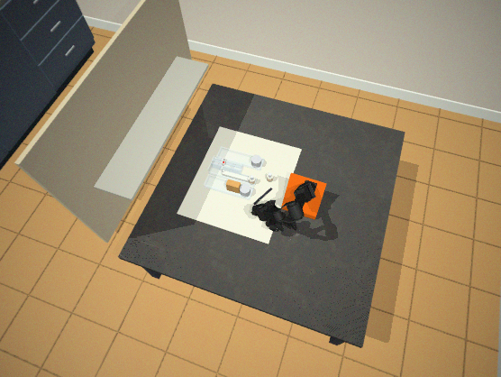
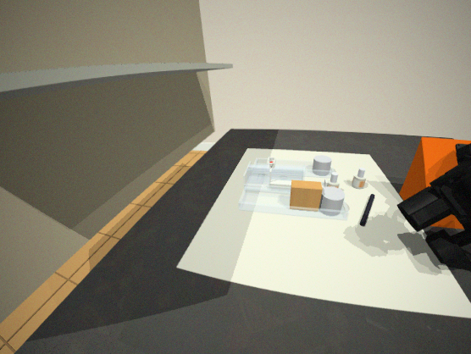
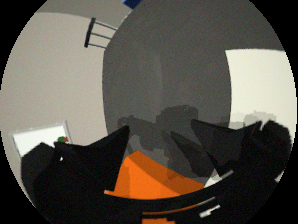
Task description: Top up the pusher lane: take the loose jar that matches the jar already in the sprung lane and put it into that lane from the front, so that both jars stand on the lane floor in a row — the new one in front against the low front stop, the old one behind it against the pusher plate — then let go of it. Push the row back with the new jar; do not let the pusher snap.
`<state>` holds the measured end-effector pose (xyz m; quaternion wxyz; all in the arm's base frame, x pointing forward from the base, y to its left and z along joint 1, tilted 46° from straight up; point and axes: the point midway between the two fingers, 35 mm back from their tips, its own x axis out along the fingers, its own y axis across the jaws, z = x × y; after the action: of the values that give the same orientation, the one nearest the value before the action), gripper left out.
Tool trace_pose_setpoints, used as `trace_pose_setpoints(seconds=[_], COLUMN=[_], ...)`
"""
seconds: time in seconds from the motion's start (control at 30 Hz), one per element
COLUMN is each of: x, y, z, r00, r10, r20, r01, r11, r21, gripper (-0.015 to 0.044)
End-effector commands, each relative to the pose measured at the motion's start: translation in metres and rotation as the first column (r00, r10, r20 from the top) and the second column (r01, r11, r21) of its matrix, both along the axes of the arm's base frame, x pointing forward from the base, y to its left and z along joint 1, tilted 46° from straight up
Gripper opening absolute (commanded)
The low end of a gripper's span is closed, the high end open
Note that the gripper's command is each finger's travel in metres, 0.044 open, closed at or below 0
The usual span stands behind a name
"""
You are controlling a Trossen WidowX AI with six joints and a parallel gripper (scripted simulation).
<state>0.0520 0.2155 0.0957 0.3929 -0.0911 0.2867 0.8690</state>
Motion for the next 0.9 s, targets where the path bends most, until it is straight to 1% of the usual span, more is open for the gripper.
trace_pose_setpoints(seconds=[0.0,0.1,0.2,0.3,0.4,0.53,0.6,0.7,0.8,0.87], x=[0.047,0.084,0.116,0.144,0.165,0.182,0.185,0.189,0.19,0.19], y=[-0.009,-0.026,-0.052,-0.084,-0.121,-0.172,-0.191,-0.221,-0.244,-0.246], z=[-0.014,-0.03,-0.046,-0.063,-0.079,-0.1,-0.108,-0.123,-0.134,-0.136], r00=[0.983,0.941,0.871,0.773,0.65,0.464,0.385,0.217,0.101,0.091], r10=[-0.185,-0.338,-0.491,-0.634,-0.76,-0.886,-0.923,-0.976,-0.994,-0.995], r20=[-0.009,-0.019,-0.019,-0.016,-0.013,-0.001,-0.002,-0.027,-0.04,-0.041], r01=[0.182,0.324,0.455,0.561,0.633,0.668,0.664,0.632,0.596,0.593], r11=[0.975,0.916,0.821,0.696,0.55,0.351,0.278,0.162,0.092,0.087], r21=[-0.125,-0.235,-0.344,-0.448,-0.545,-0.656,-0.694,-0.758,-0.797,-0.801], gripper=[0.044,0.044,0.044,0.044,0.044,0.044,0.044,0.044,0.044,0.044])
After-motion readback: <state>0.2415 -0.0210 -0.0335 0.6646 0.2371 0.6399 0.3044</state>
